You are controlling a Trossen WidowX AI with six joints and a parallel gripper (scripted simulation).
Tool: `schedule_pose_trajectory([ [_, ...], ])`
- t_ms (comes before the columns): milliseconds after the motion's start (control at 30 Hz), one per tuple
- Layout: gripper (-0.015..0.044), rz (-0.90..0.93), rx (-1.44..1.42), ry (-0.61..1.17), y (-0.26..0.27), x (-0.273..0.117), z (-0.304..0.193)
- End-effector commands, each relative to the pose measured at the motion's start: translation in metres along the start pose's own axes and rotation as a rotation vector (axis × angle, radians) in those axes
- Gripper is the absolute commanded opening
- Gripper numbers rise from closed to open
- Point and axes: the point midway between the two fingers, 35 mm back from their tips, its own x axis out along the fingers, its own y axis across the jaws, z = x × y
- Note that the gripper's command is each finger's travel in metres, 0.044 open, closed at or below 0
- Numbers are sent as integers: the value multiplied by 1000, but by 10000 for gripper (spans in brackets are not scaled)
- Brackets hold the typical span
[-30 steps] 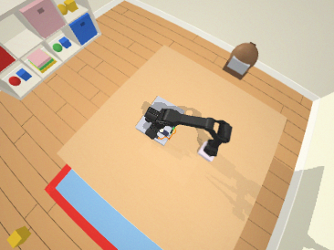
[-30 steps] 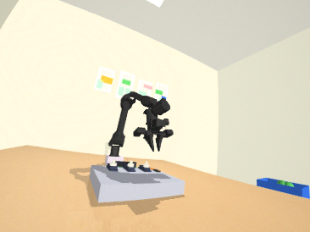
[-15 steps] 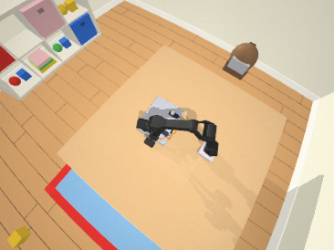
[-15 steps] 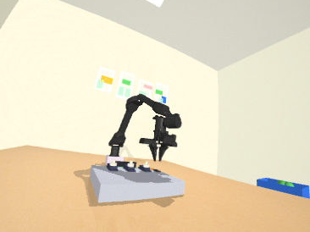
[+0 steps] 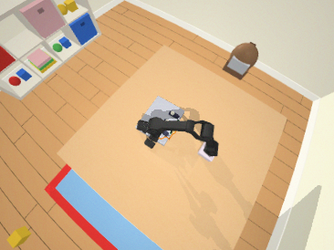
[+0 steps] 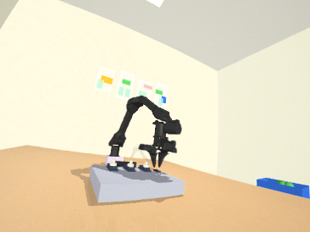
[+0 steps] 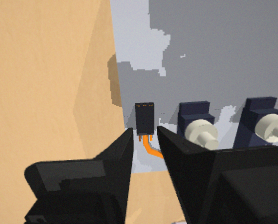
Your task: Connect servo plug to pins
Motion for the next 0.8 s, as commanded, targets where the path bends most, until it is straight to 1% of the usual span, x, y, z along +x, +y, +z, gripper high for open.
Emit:
schedule_pose_trajectory([
  [0, 115, -5, 6, 4, -1, 8, -1],
  [200, 115, -5, 6, 4, -1, 15, -1],
  [300, 36, -5, 6, 4, -1, 15, -1],
  [467, 3, -5, 6, 4, -1, 15, -1],
  [600, 0, -5, 6, 4, -1, 5, 0],
  [767, 0, -5, 6, 4, 0, -23, 0],
])
